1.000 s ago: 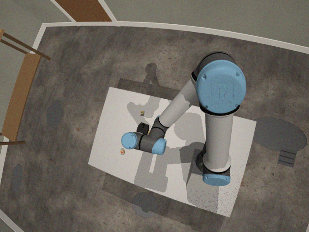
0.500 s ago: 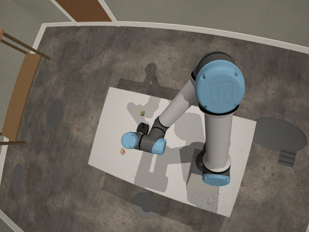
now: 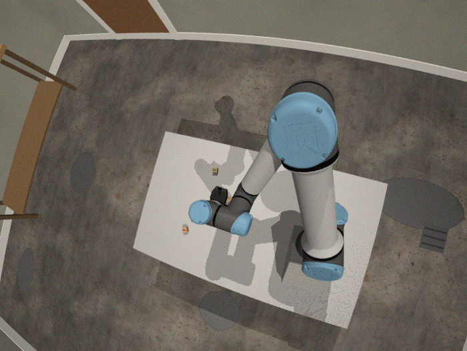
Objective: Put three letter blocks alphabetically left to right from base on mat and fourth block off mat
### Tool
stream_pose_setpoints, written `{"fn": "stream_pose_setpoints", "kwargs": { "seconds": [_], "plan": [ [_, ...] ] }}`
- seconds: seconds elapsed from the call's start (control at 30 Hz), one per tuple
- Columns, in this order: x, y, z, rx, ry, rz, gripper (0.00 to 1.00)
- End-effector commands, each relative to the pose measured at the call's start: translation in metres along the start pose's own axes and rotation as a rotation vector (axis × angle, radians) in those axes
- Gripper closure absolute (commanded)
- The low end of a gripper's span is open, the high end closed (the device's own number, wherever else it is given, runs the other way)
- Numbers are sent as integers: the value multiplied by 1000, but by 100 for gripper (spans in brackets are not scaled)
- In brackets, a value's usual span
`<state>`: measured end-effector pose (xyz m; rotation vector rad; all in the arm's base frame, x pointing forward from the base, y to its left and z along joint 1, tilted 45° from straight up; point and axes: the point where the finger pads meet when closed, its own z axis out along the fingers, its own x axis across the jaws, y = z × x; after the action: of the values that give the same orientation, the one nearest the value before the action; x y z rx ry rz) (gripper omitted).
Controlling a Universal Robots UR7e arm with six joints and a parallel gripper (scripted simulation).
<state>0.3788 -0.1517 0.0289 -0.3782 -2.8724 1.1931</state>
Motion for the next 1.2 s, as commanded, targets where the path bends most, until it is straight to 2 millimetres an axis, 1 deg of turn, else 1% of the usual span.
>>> {"fn": "stream_pose_setpoints", "kwargs": {
  "seconds": [0.0, 0.23, 0.43, 1.17],
  "plan": [
    [0, 0, 16, -1, -5, 0, 51],
    [0, 0, 42, -1, -5, 0, 51],
    [0, 0, 55, -2, -5, 0, 51],
    [-2, 0, 56, -1, -8, 2, 51]
  ]
}}
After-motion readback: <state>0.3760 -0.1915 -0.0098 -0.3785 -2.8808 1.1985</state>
